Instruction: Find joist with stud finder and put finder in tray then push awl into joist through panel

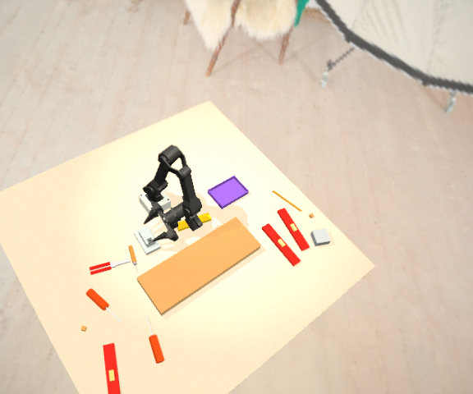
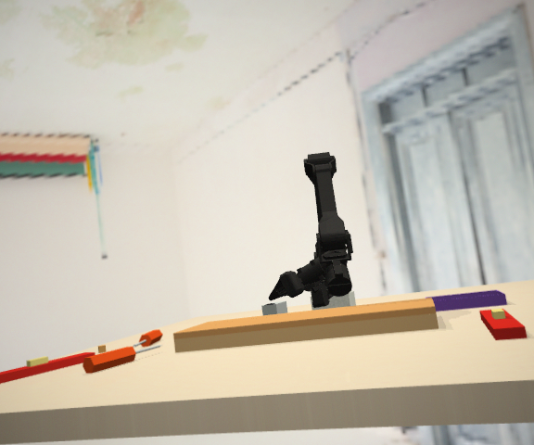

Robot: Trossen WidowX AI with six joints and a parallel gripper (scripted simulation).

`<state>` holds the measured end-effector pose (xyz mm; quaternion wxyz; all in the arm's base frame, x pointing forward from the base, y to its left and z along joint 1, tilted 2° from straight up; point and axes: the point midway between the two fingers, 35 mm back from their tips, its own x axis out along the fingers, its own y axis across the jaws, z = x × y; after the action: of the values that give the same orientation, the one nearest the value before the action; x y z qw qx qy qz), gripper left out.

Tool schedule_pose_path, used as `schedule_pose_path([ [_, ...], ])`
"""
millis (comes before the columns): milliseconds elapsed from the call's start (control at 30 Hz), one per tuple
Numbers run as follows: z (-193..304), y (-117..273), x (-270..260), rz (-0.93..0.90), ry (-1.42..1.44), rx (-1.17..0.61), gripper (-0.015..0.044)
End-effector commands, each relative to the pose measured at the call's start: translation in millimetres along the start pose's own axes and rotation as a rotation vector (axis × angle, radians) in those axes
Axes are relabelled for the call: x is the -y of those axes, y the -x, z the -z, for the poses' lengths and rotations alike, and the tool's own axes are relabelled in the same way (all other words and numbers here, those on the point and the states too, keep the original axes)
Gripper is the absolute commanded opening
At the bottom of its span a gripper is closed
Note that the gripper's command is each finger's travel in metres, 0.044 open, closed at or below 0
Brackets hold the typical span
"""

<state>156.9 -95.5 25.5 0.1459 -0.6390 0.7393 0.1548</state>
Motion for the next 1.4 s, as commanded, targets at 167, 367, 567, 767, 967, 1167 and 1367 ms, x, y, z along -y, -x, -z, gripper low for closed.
schedule_pose_path([
  [167, 61.0, 25.4, 0.2, 0.002, -0.007, 0.003, 0.0440],
  [367, 68.6, 27.8, -1.3, 0.002, -0.006, 0.002, 0.0440],
  [567, 45.6, 5.9, -21.2, -0.208, -0.221, 0.202, 0.0440],
  [767, 21.0, -8.4, -35.7, -0.491, -0.609, 0.526, 0.0440],
  [967, 15.0, -16.4, -24.9, -0.643, -1.004, 0.813, 0.0440],
  [1167, 31.6, -26.3, -4.8, -0.682, -1.408, 1.080, 0.0440],
  [1367, 39.2, -29.3, -0.6, -0.671, -1.499, 1.137, 0.0440],
])
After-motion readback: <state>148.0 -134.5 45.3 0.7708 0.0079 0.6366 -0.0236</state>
